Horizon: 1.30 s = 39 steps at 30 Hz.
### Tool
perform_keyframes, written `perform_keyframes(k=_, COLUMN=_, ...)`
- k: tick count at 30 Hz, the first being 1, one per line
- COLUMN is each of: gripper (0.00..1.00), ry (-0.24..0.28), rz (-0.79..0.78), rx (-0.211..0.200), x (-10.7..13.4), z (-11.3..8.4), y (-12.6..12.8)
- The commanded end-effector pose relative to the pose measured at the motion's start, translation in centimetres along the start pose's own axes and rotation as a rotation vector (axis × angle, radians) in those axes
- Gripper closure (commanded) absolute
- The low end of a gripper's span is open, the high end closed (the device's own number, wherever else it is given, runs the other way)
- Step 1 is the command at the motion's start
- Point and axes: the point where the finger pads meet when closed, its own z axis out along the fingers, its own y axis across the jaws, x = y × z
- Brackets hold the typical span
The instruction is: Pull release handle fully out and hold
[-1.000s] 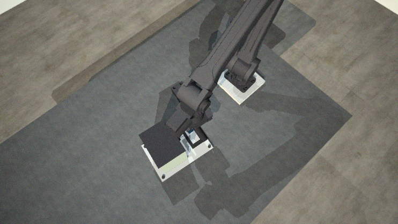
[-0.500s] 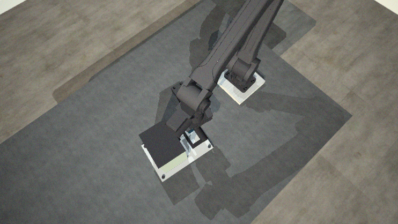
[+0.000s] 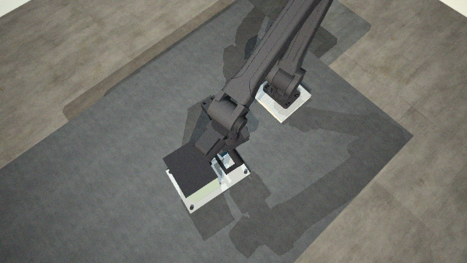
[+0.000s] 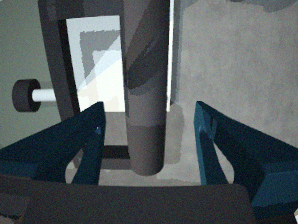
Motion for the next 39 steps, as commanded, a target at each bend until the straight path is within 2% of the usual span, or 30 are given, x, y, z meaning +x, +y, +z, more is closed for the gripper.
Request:
perform_keyframes(k=1, gripper=0.48, ry=0.005, rz=-0.006, rx=0.000, x=0.74, z=0.15, y=0.35)
perform_keyframes(k=39, gripper=0.48, ry=0.005, rz=-0.006, rx=0.000, x=0.88, z=0.16, y=0.56)
